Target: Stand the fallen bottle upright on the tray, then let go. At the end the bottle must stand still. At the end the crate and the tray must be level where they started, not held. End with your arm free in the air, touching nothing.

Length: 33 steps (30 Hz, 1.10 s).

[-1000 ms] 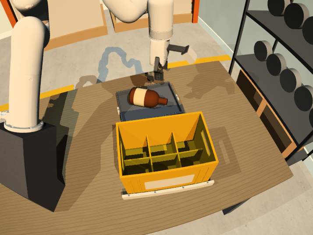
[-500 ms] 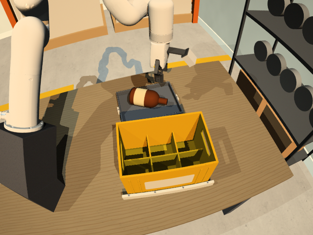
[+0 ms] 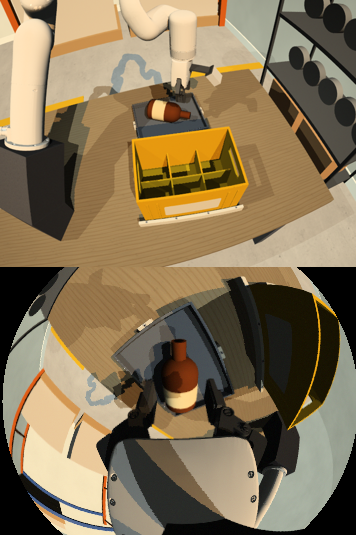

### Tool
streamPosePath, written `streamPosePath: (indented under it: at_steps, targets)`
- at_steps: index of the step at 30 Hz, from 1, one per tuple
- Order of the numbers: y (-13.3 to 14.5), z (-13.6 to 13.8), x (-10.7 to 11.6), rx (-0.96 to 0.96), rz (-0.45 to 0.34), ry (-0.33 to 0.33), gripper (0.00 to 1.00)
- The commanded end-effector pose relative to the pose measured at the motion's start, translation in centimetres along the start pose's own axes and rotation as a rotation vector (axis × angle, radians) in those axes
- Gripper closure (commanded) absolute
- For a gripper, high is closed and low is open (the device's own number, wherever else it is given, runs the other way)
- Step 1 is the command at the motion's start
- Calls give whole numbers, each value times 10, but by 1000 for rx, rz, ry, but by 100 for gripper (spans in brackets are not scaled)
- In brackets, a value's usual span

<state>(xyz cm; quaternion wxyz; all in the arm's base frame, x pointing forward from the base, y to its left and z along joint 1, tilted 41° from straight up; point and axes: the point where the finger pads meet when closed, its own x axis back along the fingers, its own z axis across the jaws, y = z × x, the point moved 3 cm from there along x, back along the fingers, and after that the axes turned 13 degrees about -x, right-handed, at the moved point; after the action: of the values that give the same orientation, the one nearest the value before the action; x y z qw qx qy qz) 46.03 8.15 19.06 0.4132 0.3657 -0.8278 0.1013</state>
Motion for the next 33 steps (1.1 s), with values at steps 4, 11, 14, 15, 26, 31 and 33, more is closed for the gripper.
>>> streamPosePath:
  at_steps: [4, 11, 14, 15, 26, 31, 33]
  targets:
    - [0, -1, -25, 1, 1, -3, 35]
    - [0, -1, -44, 1, 1, -3, 35]
    - [0, -1, -49, 1, 1, -3, 35]
    - [0, -1, -52, 1, 1, -3, 35]
    - [0, -1, -67, 1, 1, -3, 35]
    - [0, -1, -68, 1, 1, -3, 35]
    - [0, -1, -68, 1, 1, -3, 35]
